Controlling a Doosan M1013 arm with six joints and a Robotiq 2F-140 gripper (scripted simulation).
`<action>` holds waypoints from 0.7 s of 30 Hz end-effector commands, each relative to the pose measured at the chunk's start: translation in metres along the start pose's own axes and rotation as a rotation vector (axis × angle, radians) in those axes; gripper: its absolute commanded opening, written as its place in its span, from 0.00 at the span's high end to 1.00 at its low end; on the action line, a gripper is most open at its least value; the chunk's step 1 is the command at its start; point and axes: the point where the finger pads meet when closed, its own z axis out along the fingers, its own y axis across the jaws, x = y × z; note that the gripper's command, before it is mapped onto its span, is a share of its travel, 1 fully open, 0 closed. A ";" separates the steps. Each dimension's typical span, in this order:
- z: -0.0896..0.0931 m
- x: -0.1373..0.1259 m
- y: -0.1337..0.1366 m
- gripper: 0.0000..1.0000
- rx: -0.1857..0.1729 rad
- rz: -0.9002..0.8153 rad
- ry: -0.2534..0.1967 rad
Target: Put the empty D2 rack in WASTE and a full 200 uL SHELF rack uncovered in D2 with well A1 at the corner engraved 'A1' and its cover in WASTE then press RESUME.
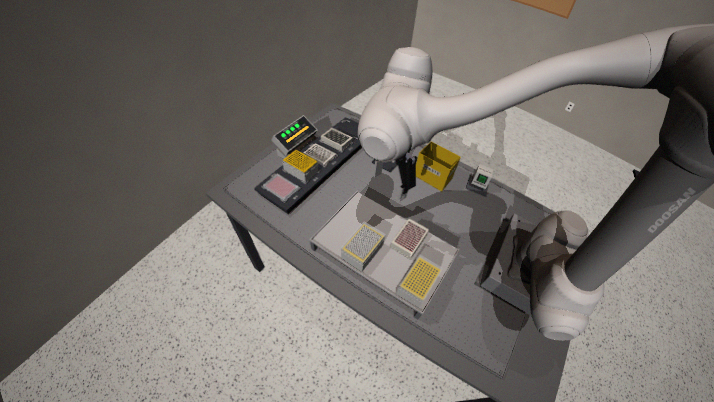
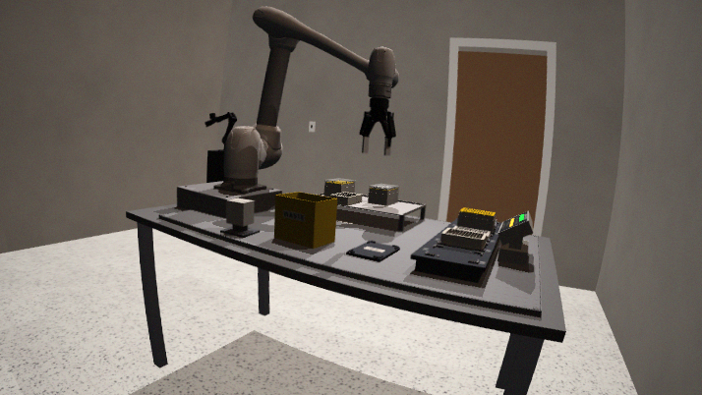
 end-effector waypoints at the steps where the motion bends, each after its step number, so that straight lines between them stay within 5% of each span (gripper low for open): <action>1: 0.000 0.001 -0.005 0.23 0.000 -0.019 0.000; 21: 0.000 0.020 -0.093 0.23 0.000 -0.333 0.000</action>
